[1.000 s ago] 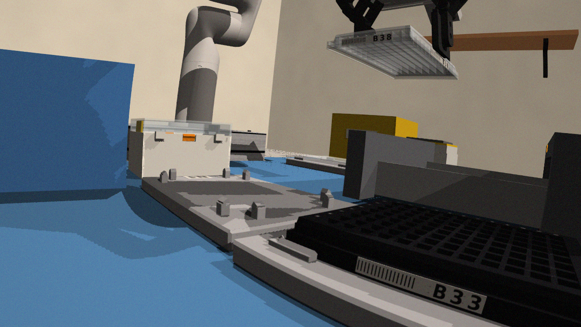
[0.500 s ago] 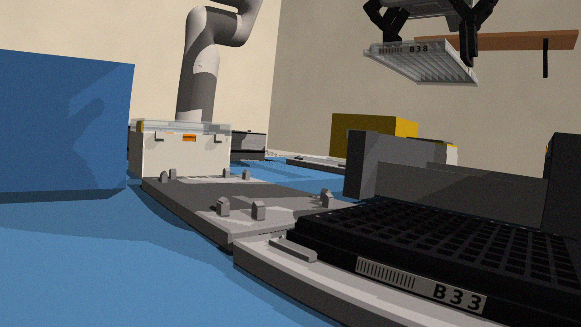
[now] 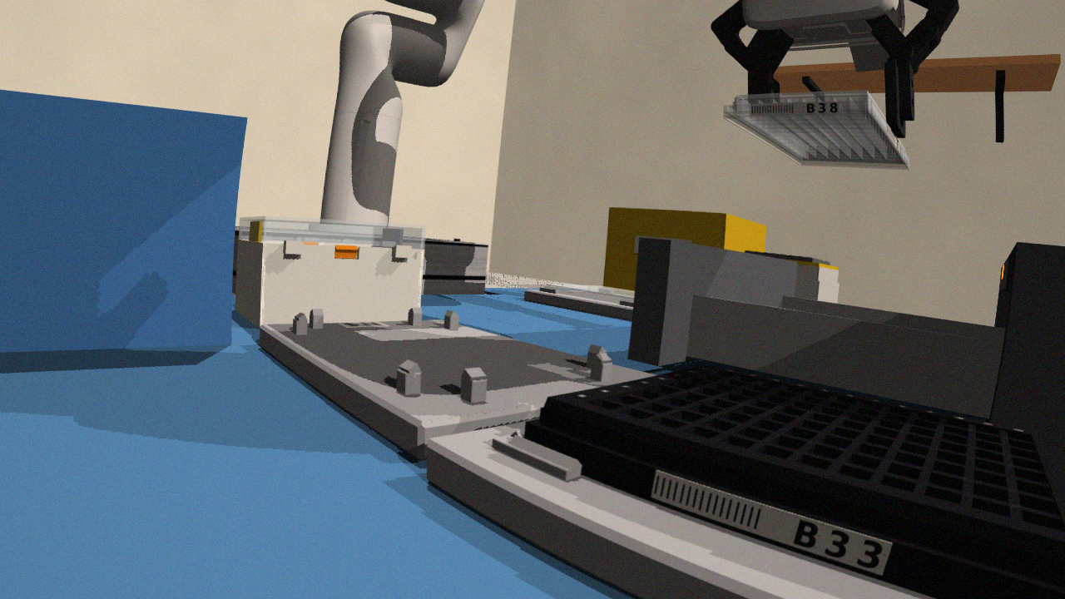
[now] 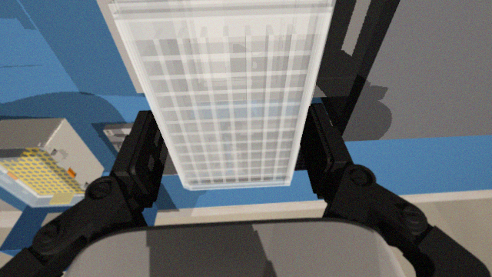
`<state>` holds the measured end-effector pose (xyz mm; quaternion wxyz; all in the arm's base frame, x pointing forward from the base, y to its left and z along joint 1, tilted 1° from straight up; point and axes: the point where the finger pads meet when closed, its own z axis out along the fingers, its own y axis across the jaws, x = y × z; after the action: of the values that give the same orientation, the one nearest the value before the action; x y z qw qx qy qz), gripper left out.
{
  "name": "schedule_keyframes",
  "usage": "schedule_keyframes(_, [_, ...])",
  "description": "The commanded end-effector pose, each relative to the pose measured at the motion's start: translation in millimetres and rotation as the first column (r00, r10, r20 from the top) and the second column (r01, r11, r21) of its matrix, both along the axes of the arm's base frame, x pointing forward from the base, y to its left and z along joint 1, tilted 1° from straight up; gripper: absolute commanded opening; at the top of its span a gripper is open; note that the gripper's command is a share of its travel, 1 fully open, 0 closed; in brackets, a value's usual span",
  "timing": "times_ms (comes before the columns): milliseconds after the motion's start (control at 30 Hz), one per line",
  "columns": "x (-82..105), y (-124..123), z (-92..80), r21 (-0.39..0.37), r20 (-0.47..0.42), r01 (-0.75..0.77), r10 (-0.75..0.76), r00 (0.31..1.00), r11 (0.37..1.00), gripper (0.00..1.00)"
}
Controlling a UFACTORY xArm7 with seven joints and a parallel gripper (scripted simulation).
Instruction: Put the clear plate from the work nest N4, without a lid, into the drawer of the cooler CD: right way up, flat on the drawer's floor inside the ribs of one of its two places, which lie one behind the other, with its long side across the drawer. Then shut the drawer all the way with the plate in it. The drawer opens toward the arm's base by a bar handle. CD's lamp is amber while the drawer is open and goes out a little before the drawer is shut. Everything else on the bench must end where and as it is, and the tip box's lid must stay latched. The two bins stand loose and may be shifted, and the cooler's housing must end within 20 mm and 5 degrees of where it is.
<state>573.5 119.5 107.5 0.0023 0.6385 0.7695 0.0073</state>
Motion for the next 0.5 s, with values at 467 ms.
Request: schedule_keyframes(467, [4.9,7.8,-0.8,0.0,0.004,0.001,-0.001,1.0,1.0,0.0])
